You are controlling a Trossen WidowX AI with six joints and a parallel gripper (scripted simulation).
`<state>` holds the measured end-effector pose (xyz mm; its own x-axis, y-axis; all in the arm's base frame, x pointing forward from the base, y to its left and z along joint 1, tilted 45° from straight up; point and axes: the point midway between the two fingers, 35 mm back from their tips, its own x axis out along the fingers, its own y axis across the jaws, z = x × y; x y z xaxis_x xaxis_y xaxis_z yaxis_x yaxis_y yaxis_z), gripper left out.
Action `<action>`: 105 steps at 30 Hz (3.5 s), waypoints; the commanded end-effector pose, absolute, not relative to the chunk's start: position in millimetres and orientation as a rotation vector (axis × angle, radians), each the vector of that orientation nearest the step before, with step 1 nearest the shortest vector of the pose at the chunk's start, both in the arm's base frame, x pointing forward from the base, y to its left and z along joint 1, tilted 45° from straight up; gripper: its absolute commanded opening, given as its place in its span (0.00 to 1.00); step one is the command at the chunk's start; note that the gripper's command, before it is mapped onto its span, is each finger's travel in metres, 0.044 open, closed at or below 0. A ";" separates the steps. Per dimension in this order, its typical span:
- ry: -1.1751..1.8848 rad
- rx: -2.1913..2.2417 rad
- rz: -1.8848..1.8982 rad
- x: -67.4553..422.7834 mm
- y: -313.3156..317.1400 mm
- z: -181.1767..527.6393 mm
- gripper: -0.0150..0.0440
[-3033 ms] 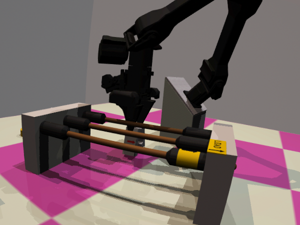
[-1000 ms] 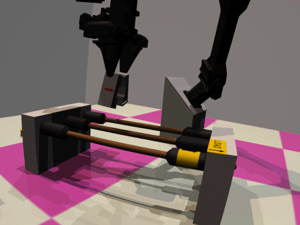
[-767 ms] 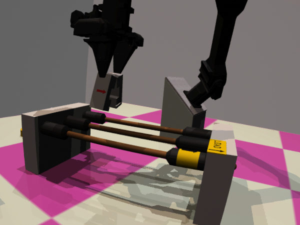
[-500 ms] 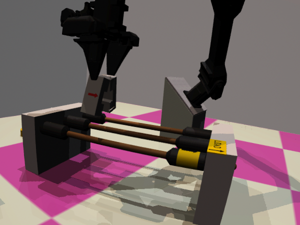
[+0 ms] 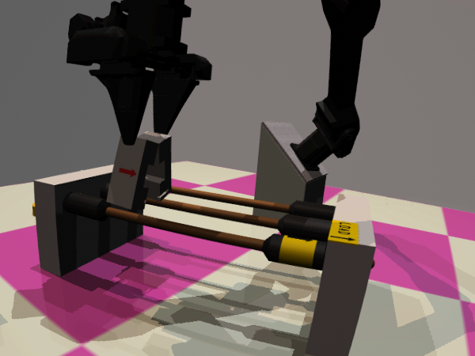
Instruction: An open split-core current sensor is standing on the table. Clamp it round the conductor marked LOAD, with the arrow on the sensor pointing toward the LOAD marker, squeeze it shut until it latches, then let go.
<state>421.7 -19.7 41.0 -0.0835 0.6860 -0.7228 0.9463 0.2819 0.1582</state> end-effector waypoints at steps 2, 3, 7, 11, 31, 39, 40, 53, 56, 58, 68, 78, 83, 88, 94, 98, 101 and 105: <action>1.830 1.486 -0.463 426.1 -18.3 41.8 0.25; 1.830 1.486 -0.463 426.1 -17.4 40.8 0.25; 1.830 1.486 -0.463 426.4 -12.8 36.2 0.25; 1.830 1.486 -0.462 426.5 -8.2 31.6 0.25; 1.831 1.487 -0.460 424.7 15.5 8.8 0.25; 1.835 1.476 -0.460 424.4 17.7 7.2 0.25; 1.835 1.476 -0.460 424.4 17.7 7.2 0.25; 1.835 1.476 -0.460 424.4 17.7 7.2 0.25; 1.835 1.476 -0.460 424.4 17.7 7.2 0.25; 1.835 1.476 -0.460 424.4 17.7 7.2 0.25; 1.835 1.476 -0.460 424.4 17.7 7.2 0.25; 1.835 1.476 -0.460 424.4 17.7 7.2 0.25; 1.835 1.476 -0.460 424.4 17.7 7.2 0.43; 1.835 1.476 -0.460 424.4 17.7 7.2 0.65; 1.835 1.476 -0.460 424.4 17.7 7.2 0.92; 1.835 1.476 -0.460 424.4 17.7 7.2 1.00; 1.835 1.476 -0.460 424.4 17.7 7.2 1.00; 1.831 1.481 -0.458 424.1 23.7 0.7 1.00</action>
